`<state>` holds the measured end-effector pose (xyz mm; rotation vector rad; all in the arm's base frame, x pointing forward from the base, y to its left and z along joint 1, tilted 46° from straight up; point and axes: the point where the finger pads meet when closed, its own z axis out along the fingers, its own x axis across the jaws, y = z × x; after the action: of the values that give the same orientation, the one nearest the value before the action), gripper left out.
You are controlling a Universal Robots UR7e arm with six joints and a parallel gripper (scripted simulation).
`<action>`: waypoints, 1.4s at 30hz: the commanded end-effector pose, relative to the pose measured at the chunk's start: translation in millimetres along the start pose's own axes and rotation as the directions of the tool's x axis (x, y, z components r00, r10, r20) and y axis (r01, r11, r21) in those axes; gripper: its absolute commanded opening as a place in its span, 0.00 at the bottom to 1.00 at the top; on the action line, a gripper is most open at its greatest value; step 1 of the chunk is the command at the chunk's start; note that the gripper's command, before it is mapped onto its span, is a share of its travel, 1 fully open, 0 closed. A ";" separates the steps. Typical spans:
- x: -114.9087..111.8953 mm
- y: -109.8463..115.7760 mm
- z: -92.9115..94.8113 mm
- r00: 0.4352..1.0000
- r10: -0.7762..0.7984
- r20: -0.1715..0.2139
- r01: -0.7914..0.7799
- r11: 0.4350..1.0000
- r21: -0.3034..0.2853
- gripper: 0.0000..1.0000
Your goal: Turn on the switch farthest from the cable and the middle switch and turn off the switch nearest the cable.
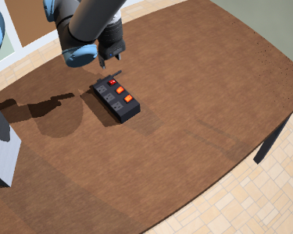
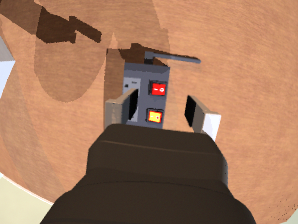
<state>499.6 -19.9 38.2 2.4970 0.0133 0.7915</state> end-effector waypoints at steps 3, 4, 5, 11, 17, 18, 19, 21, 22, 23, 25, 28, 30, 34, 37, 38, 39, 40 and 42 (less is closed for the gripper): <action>0.6 0.2 -25.6 1.000 0.000 0.002 0.000 1.000 0.000 1.00; 0.6 0.2 -29.1 1.000 0.000 0.002 0.000 1.000 0.000 1.00; 0.6 0.2 -32.4 1.000 0.000 0.002 0.000 1.000 0.000 1.00; 0.7 0.2 -45.0 1.000 0.000 0.002 0.000 1.000 0.000 1.00; 0.7 0.2 -47.3 1.000 0.000 0.002 0.000 1.000 0.000 1.00; 0.7 0.2 -47.4 1.000 0.000 0.002 0.000 1.000 0.000 1.00; 0.7 0.2 -47.4 1.000 0.000 0.002 0.000 1.000 0.000 1.00; 0.7 0.2 -47.4 1.000 0.000 0.002 0.000 1.000 0.000 1.00; 0.7 0.2 -47.4 1.000 0.000 0.002 0.000 1.000 0.000 1.00; 0.7 0.2 -47.4 1.000 0.000 0.002 0.000 1.000 0.000 1.00; 0.7 0.2 -47.4 1.000 0.000 0.002 0.000 1.000 0.000 1.00; 0.7 0.2 -47.4 1.000 0.000 0.002 0.000 1.000 0.000 1.00; 0.7 0.2 -47.4 1.000 0.000 0.002 0.000 1.000 0.000 1.00; 0.7 0.2 -47.4 1.000 0.000 0.002 0.000 1.000 0.000 1.00; 0.7 0.2 -47.4 1.000 0.000 0.002 0.000 1.000 0.000 1.00; 0.7 0.2 -47.4 1.000 0.000 0.002 0.000 1.000 0.000 1.00; 0.7 0.2 -47.4 1.000 0.000 0.002 0.000 1.000 0.000 1.00; 0.7 0.2 -47.4 1.000 0.000 0.002 0.000 1.000 0.000 1.00; 0.7 0.2 -47.4 1.000 0.000 0.002 0.000 1.000 0.000 1.00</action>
<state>474.4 2.2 71.3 2.4984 0.0123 0.7880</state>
